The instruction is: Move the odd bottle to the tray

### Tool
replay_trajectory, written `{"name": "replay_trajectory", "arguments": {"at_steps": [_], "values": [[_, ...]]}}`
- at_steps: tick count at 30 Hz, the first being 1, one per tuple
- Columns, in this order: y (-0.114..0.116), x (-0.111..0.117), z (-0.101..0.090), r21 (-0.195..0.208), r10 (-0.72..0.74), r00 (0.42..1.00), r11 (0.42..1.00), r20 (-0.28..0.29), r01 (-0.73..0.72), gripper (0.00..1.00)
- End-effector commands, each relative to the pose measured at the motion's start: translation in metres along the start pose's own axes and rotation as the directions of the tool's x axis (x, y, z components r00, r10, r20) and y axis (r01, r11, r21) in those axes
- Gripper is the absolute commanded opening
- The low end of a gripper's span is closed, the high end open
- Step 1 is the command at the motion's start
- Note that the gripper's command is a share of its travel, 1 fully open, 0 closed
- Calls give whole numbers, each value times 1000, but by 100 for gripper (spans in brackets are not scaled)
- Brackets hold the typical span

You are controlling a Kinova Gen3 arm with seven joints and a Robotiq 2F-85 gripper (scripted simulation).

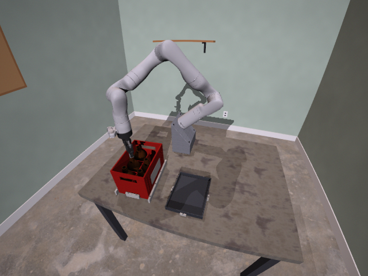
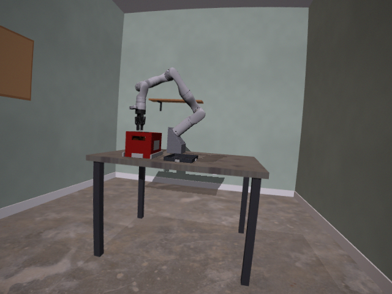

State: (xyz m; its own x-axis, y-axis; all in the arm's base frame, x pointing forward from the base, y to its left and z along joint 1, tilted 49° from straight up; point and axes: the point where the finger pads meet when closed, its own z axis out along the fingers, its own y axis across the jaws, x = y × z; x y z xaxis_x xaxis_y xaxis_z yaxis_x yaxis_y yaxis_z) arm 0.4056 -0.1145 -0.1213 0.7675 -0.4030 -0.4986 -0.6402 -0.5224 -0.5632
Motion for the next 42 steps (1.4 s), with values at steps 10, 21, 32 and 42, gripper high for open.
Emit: {"name": "replay_trajectory", "arguments": {"at_steps": [10, 21, 32, 42], "values": [[0, 1, -1, 0, 0, 1000, 1000, -2, 0, 64], [0, 1, 0, 0, 0, 1000, 1000, -2, 0, 64], [0, 1, 6, 0, 0, 1000, 1000, -2, 0, 64], [0, 1, 15, 0, 0, 1000, 1000, -2, 0, 64]]}}
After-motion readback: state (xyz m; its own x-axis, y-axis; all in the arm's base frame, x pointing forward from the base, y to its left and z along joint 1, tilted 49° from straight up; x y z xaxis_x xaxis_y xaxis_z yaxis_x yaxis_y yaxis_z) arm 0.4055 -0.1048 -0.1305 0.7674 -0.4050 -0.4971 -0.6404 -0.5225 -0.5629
